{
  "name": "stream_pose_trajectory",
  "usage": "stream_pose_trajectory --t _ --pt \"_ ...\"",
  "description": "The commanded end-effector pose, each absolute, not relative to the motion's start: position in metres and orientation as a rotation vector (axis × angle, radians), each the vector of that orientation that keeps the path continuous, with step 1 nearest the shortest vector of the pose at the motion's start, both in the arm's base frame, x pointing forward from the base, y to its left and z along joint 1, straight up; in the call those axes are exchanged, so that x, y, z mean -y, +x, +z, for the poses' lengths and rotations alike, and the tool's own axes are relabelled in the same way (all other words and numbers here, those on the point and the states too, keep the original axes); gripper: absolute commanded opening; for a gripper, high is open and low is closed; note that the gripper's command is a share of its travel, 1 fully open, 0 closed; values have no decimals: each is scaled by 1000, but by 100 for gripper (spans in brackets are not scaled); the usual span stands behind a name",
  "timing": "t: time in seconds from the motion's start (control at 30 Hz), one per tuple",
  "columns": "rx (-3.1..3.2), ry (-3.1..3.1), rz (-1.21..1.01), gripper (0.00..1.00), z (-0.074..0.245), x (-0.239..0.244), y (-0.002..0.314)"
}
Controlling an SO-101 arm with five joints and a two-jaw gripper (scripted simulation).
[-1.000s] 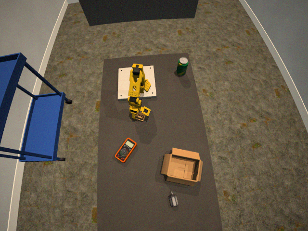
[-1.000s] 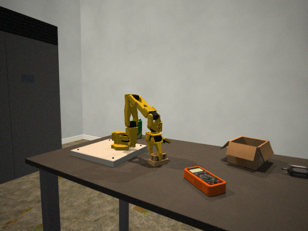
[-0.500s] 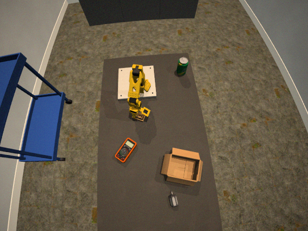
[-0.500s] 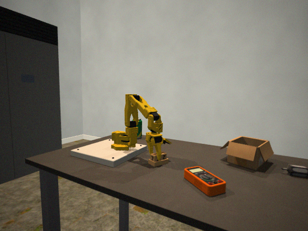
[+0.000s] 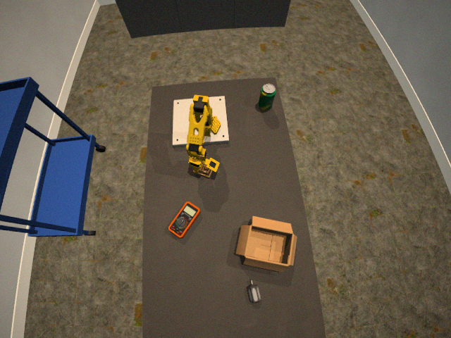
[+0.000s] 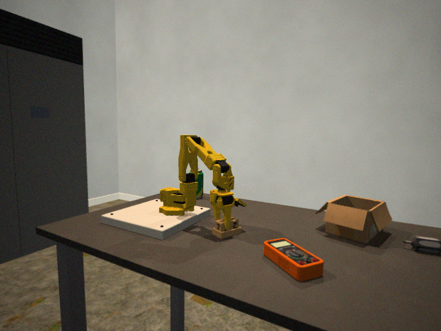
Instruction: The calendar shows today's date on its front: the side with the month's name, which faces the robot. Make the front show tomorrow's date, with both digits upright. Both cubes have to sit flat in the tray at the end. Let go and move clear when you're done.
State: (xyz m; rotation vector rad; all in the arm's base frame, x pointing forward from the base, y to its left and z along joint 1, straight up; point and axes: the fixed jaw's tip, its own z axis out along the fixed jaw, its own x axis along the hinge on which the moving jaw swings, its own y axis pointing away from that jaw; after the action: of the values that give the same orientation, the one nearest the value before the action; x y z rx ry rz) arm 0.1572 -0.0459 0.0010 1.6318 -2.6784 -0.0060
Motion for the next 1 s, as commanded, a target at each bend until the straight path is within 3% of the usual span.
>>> stream_pose_trajectory --t 0.0,0.43,0.97 --pt "2677 1621 -21 20 0 47 156" --pt "2677 1621 -21 19 0 47 157" --pt "2677 1621 -21 4 0 47 157"
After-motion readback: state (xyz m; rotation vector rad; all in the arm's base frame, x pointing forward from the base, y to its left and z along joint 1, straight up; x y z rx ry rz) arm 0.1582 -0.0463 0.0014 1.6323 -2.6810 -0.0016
